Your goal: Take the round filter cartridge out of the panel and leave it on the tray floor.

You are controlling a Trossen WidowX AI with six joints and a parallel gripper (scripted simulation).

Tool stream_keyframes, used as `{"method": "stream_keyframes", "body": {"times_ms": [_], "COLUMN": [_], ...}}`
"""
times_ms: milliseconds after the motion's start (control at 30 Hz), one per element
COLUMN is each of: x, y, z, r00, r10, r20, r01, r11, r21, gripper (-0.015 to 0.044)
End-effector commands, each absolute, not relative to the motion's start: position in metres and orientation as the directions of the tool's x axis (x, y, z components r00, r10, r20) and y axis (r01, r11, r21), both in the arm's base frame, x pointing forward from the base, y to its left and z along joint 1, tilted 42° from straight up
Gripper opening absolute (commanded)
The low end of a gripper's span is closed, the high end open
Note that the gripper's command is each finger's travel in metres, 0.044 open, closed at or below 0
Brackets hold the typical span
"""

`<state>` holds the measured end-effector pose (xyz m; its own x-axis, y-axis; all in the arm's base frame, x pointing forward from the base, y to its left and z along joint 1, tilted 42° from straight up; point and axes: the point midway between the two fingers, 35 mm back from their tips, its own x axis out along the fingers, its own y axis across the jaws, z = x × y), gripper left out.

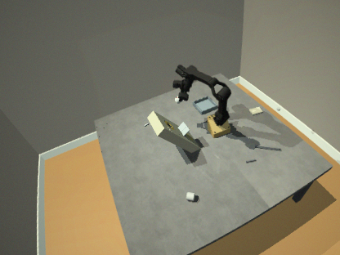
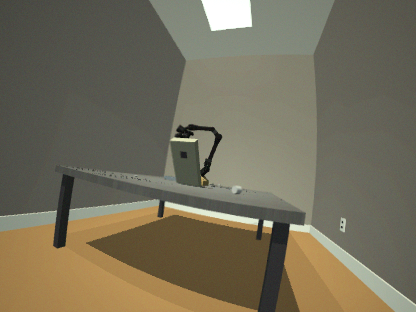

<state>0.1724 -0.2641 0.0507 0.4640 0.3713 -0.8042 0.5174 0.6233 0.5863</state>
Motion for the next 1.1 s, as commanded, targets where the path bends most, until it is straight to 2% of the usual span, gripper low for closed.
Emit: {"method": "stream_keyframes", "body": {"times_ms": [0,300,533,1067], "x": [0.149,0.093,0.088,-0.002], "y": [-0.284,-0.320,-0.320,-0.287], "z": [0.034,0.000,-0.005,-0.089], "r00": [0.417,0.283,0.274,0.101], "r10": [0.312,0.196,0.191,0.162], "r20": [-0.854,-0.939,-0.943,-0.982], "r01": [0.664,0.906,0.915,0.995], "r11": [0.537,0.266,0.249,-0.009], "r21": [0.521,0.329,0.316,0.101], "gripper": [0.0000,0.0000,0.0000,0.0000]}}
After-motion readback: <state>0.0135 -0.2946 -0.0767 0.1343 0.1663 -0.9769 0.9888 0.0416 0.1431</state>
